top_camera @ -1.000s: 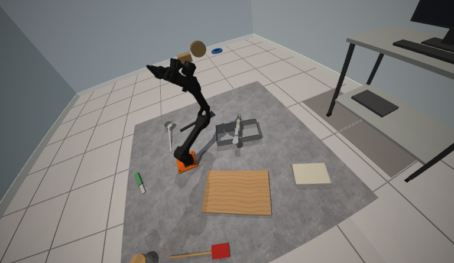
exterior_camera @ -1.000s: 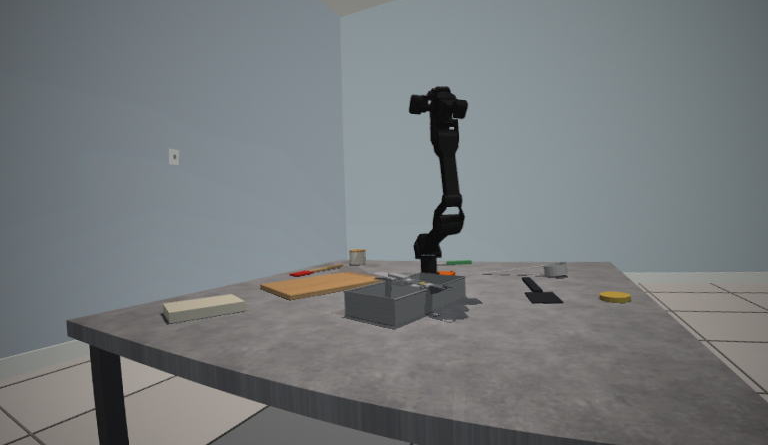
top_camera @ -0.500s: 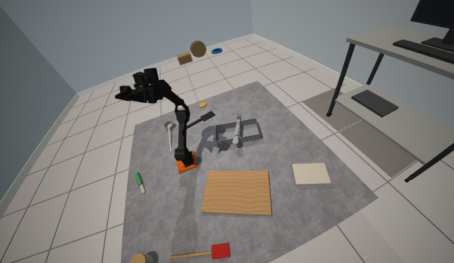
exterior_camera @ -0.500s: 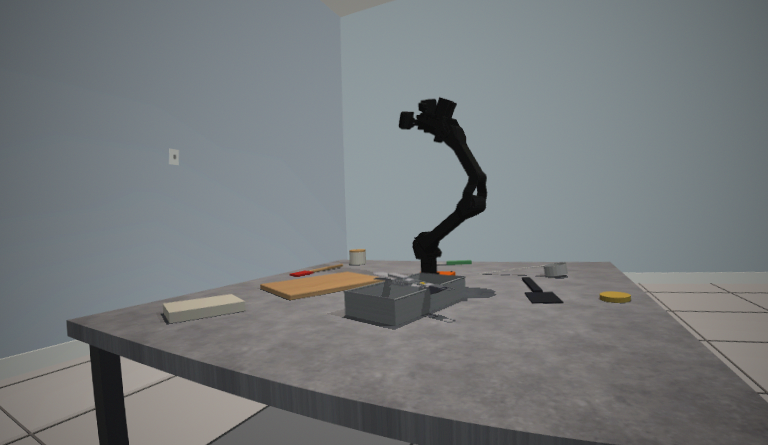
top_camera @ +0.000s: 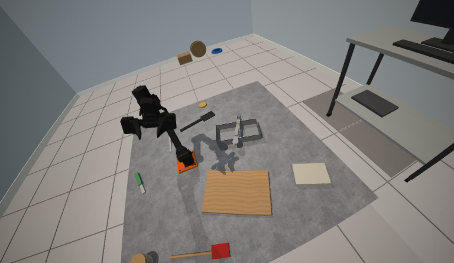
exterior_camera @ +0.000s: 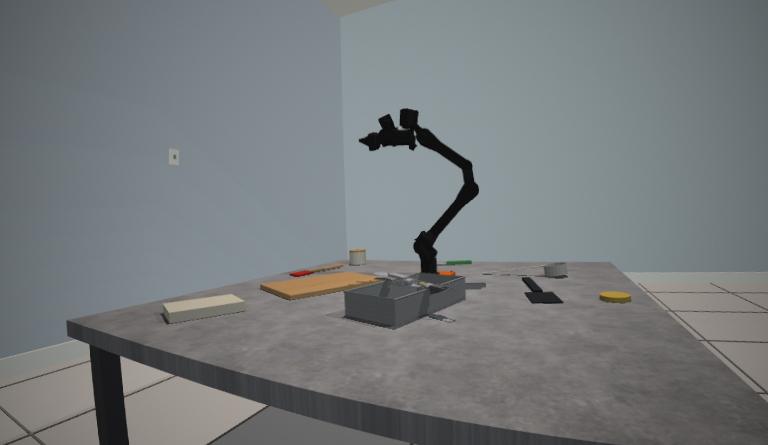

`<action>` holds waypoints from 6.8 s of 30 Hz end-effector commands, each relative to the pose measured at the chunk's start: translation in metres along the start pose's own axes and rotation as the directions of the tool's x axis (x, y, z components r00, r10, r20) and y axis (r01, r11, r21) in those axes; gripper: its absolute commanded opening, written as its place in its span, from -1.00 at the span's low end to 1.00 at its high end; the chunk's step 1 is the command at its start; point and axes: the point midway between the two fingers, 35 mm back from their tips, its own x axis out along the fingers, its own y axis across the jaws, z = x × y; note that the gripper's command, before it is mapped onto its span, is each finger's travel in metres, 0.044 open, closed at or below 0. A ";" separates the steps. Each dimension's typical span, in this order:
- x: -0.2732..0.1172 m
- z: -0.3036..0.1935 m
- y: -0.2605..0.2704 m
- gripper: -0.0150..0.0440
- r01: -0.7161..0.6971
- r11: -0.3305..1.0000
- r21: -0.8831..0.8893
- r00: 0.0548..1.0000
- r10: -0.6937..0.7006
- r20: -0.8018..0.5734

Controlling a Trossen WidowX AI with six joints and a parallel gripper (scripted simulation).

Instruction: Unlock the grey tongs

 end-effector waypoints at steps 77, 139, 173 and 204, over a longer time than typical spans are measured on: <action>-0.353 -0.233 0.479 0.39 -0.264 -0.617 -0.741 0.028 0.763 -0.645; -0.349 -0.269 0.522 -0.19 -0.271 -0.608 -0.747 0.031 0.770 -0.638; -0.342 -0.198 0.496 -1.00 -0.271 -0.628 -0.729 0.024 0.753 -0.658; -0.349 -0.200 0.499 -1.00 -0.428 -0.809 -0.402 -0.070 0.473 -0.878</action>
